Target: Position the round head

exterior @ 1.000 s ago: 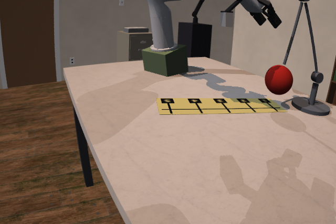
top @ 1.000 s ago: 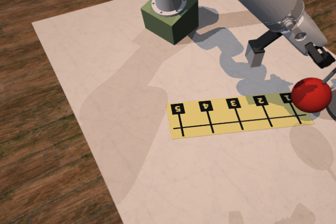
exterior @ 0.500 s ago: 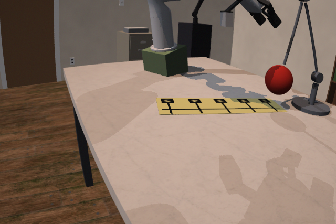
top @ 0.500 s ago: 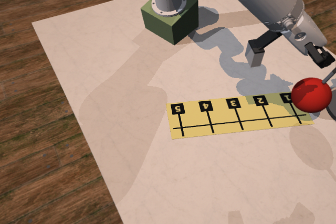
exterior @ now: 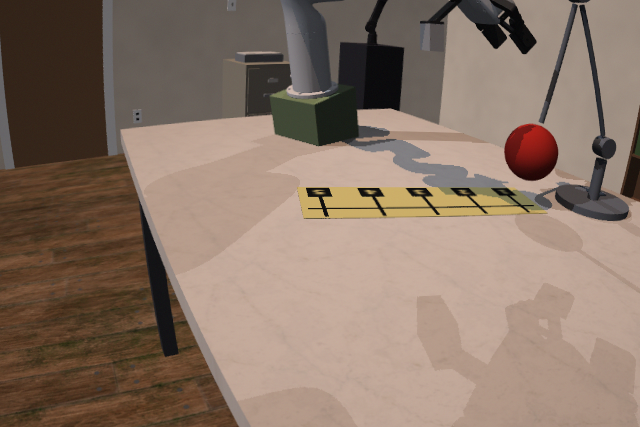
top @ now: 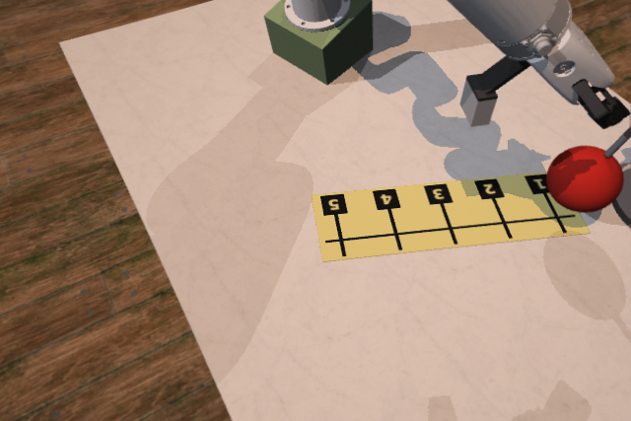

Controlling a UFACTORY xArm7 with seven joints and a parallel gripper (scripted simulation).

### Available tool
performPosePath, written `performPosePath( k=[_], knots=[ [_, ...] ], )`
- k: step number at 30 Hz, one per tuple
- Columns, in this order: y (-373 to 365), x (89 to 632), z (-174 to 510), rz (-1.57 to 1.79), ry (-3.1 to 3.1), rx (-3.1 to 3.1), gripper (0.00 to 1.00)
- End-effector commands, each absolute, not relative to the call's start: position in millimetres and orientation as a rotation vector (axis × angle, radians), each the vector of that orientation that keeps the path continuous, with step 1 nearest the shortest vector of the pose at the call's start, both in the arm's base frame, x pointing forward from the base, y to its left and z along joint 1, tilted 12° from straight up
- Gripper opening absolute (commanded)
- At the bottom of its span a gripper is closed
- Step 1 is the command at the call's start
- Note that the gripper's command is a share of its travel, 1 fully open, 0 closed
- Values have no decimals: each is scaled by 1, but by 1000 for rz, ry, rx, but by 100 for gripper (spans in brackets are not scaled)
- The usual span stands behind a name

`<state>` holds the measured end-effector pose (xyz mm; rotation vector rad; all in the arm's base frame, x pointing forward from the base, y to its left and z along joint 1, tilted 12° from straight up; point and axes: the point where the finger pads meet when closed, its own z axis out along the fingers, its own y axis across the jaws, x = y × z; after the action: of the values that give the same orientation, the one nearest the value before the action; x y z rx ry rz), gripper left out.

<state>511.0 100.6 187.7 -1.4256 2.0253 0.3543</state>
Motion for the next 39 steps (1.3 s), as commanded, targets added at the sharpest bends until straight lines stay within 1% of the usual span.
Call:
performPosePath(
  k=[1, 21, 39],
  knots=[
    [101, 512, 189, 351, 2022, -1427, 100],
    [101, 512, 189, 351, 2022, -1427, 100],
    [125, 526, 157, 350, 2024, -1426, 100]
  ],
)
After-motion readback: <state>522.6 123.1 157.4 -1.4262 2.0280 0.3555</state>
